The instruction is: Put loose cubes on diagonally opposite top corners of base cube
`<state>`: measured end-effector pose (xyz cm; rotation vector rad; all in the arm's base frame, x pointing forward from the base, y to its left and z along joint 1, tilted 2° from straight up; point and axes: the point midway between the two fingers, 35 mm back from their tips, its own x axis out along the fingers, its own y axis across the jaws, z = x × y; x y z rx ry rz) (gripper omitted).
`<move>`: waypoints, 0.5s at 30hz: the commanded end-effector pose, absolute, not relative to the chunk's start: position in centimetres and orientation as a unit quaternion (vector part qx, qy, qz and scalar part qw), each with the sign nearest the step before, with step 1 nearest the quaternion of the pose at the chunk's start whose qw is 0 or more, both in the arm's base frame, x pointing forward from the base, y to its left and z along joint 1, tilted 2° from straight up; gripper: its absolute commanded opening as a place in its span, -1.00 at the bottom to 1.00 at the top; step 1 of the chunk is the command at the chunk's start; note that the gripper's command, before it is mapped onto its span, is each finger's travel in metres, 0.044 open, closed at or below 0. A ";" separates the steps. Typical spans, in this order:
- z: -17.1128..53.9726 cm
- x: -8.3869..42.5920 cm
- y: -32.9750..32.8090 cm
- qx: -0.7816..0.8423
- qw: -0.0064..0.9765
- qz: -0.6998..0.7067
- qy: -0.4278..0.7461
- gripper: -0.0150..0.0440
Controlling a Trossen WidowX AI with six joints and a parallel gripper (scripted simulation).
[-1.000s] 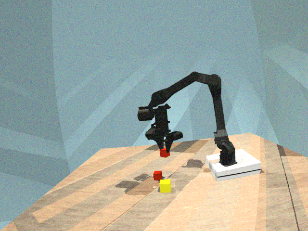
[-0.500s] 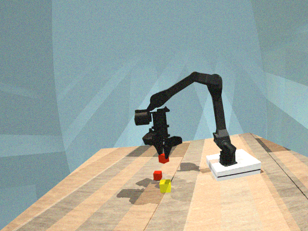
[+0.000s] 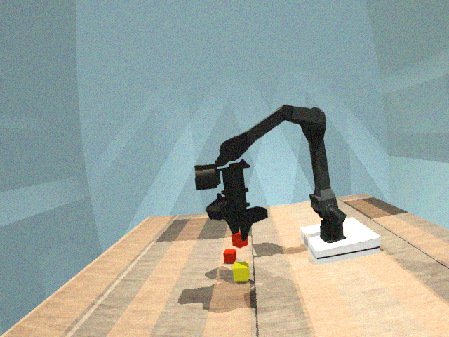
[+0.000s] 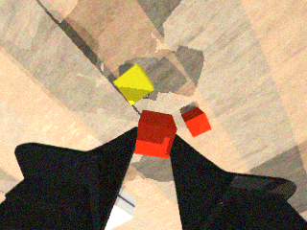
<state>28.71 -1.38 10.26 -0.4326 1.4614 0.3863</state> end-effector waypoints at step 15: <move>9.2 28.4 2.6 -0.172 0.711 0.154 0.665 -0.14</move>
